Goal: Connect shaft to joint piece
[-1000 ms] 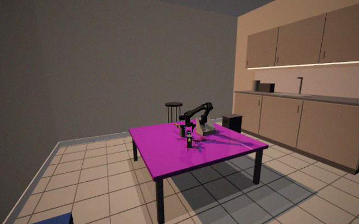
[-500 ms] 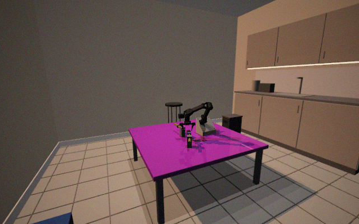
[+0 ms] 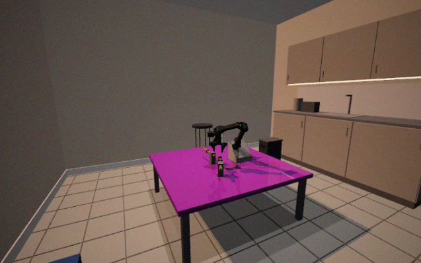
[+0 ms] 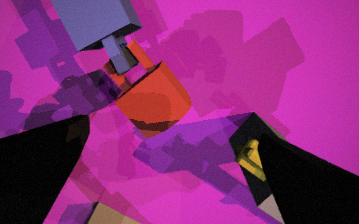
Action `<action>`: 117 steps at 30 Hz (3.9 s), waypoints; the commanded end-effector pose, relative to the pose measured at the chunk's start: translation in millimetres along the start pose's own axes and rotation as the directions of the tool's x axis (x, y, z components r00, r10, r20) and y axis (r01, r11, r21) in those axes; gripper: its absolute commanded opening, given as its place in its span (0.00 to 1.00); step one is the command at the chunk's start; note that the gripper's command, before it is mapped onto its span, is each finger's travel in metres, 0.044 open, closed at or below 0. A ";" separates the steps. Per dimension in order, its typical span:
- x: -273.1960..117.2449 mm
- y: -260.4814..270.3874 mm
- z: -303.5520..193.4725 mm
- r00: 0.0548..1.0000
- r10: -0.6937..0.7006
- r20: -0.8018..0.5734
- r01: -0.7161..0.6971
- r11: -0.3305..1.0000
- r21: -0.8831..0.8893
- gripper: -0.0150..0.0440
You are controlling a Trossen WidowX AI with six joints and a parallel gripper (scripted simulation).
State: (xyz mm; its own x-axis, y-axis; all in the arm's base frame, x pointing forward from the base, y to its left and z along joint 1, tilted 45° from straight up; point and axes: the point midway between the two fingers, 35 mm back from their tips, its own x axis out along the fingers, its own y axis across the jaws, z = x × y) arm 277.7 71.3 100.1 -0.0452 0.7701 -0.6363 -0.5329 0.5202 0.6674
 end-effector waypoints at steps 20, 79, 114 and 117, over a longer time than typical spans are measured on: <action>-51.9 2.4 -15.0 0.995 -0.061 -0.084 0.095 0.857 0.507 1.00; -15.2 -21.2 -41.5 0.998 -0.027 -0.048 0.030 -0.472 0.881 1.00; 67.0 -22.6 -43.0 0.999 -0.018 -0.041 0.016 -0.718 0.696 1.00; 68.7 -12.5 -31.7 0.999 -0.019 -0.041 0.015 -0.718 0.696 1.00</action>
State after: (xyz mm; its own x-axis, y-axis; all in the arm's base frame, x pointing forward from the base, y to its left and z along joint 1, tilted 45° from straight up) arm 249.9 97.3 26.5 -0.0789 0.7413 -0.6665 0.9666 -0.1067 -0.2331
